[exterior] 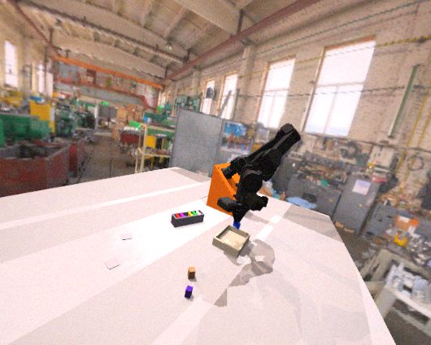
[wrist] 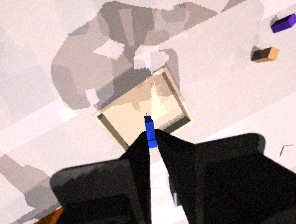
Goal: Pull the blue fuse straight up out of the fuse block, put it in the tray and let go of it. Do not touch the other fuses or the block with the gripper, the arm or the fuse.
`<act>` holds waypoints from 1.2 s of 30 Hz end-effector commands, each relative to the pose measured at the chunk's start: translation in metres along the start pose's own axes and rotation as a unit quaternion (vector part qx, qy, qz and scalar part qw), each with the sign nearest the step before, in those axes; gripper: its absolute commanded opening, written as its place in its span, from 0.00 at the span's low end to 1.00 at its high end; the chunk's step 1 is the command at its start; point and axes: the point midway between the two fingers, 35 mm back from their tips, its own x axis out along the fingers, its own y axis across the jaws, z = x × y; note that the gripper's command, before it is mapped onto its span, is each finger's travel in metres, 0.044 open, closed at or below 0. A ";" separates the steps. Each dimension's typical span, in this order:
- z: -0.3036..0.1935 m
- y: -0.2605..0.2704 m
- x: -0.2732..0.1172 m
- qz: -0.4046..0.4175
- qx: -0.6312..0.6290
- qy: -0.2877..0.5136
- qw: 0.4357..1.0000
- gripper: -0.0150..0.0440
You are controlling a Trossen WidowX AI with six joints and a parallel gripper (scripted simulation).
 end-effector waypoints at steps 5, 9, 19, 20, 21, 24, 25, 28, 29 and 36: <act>-0.002 0.000 0.013 0.000 0.004 0.003 1.000 0.25; -0.002 0.000 0.020 0.000 0.005 0.002 1.000 0.25; -0.002 0.001 0.032 0.000 0.005 0.002 1.000 0.25; 0.000 0.001 0.029 0.001 0.001 0.000 1.000 0.30; 0.000 0.001 0.029 0.001 0.001 0.000 1.000 0.34; 0.000 0.001 0.029 0.001 0.001 0.000 1.000 0.48; 0.000 0.001 0.029 0.001 0.001 0.000 1.000 0.52; 0.000 0.001 0.029 0.001 0.001 0.000 1.000 0.65; 0.000 0.001 0.029 0.001 0.001 0.000 1.000 0.70; -0.002 0.001 -0.008 -0.001 0.005 0.003 1.000 0.81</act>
